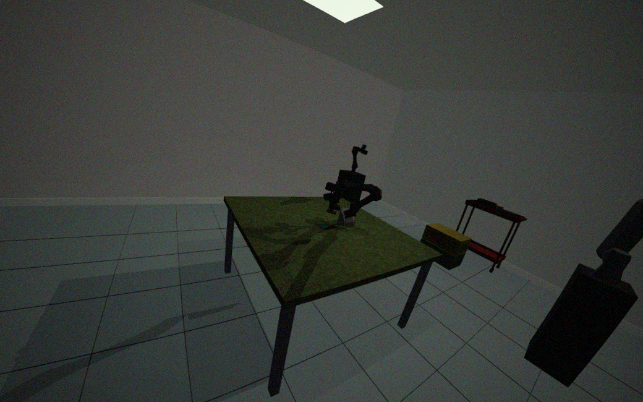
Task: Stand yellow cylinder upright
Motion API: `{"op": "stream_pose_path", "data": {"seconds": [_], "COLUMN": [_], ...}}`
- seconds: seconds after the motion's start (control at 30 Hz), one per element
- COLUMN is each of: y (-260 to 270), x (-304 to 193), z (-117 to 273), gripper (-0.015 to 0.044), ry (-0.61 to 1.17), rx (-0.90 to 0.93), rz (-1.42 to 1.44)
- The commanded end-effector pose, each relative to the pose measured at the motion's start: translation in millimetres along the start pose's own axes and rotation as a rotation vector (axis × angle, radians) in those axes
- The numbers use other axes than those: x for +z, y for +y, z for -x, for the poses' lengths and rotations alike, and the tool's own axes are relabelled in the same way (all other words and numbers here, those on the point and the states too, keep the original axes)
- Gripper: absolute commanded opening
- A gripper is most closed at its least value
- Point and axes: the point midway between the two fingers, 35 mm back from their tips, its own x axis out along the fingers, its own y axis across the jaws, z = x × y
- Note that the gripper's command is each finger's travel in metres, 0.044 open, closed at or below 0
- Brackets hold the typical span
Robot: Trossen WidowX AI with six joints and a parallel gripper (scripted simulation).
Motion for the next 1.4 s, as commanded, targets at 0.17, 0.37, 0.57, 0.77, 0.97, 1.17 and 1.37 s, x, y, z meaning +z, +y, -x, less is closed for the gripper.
{"op": "stream_pose_path", "data": {"seconds": [0.17,0.37,0.57,0.77,0.97,1.17,1.37], "y": [-0.2,-0.4,-0.6,-0.9,-1.1,-1.4,-1.8], "x": [-3.4,-5.3,-7.1,-8.7,-10.1,-11.4,-12.5], "z": [0.1,-0.7,-1.5,-2.3,-2.9,-3.5,-4.0], "gripper": [0.0105,0.0105,0.0105,0.0105,0.0105,0.0105,0.0105], "ry": [-0.052,-0.080,-0.110,-0.140,-0.172,-0.205,-0.239], "rx": [-0.043,-0.066,-0.087,-0.107,-0.125,-0.142,-0.157], "rz": [0.002,0.003,0.003,0.003,0.003,0.001,0.000]}}
